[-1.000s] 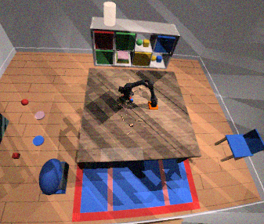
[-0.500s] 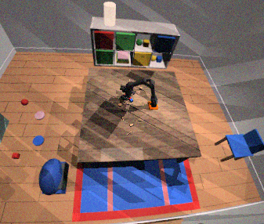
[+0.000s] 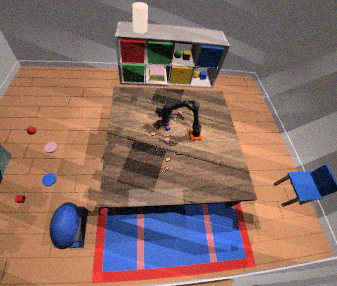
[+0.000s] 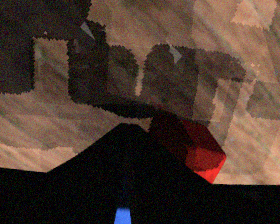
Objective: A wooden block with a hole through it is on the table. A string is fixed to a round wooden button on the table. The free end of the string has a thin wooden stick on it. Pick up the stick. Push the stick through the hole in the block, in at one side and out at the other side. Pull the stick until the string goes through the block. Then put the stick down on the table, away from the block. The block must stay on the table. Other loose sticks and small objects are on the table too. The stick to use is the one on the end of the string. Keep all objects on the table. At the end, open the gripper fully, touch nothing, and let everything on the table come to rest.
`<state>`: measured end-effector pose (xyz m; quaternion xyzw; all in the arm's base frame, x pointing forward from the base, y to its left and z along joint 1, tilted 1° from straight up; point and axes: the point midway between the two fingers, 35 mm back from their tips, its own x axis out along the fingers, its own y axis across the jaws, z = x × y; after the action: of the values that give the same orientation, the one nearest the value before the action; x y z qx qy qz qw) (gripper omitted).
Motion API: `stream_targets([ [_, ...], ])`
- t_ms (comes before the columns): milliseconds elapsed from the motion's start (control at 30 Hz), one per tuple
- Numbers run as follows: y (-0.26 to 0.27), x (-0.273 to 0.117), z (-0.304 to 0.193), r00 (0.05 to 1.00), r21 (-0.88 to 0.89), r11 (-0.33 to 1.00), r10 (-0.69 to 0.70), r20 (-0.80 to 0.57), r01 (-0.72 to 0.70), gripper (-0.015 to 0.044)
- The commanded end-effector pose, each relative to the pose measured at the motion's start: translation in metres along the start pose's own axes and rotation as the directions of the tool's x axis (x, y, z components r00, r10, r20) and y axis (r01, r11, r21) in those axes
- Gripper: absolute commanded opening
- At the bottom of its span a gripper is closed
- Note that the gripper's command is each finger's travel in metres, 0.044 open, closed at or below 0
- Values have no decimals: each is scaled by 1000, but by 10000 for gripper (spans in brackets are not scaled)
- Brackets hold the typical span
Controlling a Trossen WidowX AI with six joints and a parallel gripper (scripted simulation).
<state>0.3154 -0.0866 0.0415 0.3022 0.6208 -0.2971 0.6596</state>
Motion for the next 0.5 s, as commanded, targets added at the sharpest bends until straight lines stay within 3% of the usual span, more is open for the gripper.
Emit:
stream_targets([
  [0,-8,1,-2,1000,-3,1000,-5,-3,5,0],
  [467,-30,2,-4,1000,-3,1000,-7,-3,7,0],
])
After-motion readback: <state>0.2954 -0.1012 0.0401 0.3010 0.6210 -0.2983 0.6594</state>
